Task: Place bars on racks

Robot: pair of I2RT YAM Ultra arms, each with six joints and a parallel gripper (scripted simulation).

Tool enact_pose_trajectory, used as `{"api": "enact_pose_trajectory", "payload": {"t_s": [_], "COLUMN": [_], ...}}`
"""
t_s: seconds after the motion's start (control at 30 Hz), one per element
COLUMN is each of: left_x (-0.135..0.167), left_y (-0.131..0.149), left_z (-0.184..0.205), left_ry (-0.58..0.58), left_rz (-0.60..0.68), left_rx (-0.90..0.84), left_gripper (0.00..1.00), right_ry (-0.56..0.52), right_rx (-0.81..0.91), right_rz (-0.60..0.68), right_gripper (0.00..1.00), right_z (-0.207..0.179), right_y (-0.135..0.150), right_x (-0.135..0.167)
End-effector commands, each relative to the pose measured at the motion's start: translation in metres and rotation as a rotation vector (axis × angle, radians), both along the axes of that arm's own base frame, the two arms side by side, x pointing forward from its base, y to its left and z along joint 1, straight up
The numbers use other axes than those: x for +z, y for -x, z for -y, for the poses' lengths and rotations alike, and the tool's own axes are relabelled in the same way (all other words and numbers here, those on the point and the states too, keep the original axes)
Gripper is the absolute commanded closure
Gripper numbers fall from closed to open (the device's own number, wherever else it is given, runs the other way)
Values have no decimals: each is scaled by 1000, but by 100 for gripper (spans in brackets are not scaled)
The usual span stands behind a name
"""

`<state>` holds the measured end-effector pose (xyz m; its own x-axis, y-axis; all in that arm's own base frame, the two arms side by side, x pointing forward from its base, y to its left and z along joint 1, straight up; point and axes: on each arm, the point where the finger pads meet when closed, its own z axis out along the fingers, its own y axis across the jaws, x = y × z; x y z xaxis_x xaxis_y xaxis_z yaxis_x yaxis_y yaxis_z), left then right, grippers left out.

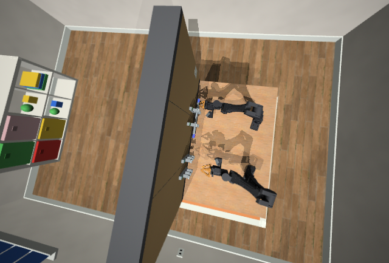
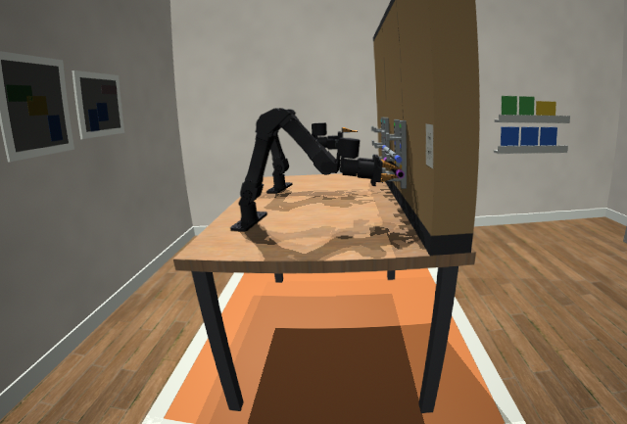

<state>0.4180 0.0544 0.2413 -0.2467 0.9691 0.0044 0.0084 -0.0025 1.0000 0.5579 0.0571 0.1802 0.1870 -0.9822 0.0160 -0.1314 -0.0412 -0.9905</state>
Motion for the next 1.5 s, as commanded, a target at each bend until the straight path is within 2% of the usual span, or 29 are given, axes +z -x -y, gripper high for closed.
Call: {"api": "enact_pose_trajectory", "payload": {"t_s": [0.0, 1.47], "left_x": [0, 0], "left_y": [1, 1], "left_z": [-5, -5], "left_ry": [2, 2], "left_rz": [8, 8], "left_rx": [15, 15], "left_gripper": [0, 0], "right_ry": [-42, -42], "right_rx": [6, 6], "right_rz": [132, 132], "right_gripper": [100, 100], "right_z": [-2, 5], "right_y": [-5, 28], "right_x": [61, 52]}}
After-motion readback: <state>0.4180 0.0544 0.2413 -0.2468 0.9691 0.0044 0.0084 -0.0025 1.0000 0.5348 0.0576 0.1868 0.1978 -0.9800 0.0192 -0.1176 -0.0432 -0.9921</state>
